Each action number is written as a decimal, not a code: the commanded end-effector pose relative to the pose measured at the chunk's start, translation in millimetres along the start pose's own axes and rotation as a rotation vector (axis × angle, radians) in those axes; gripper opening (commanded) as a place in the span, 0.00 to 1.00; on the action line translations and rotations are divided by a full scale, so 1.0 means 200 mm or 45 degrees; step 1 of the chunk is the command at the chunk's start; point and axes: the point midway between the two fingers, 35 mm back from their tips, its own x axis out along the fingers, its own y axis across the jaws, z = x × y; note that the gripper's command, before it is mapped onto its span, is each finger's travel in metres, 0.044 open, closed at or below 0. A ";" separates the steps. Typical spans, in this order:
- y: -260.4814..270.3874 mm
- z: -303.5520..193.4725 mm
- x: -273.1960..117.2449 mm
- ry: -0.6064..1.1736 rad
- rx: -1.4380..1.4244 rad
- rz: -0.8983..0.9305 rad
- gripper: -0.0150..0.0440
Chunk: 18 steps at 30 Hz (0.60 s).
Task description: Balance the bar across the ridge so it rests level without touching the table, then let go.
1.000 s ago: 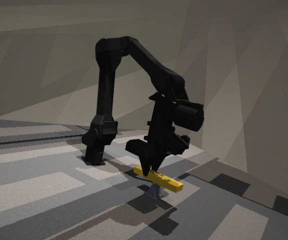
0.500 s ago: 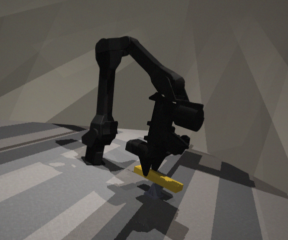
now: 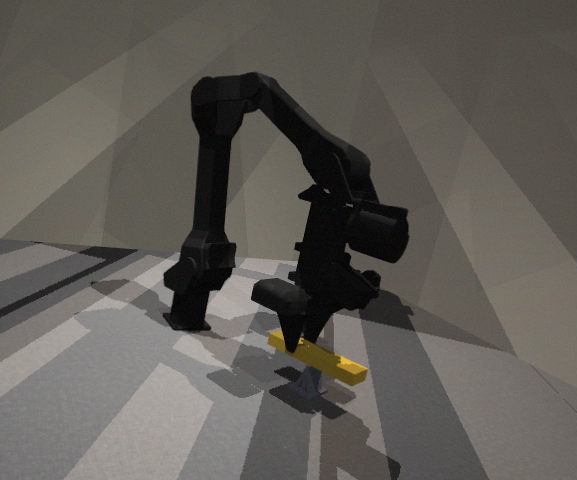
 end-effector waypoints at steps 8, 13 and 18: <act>0.00 0.00 0.00 0.000 0.000 0.000 0.57; 0.00 0.00 0.00 0.000 0.000 0.000 0.79; 0.00 0.00 0.00 0.000 0.000 0.000 1.00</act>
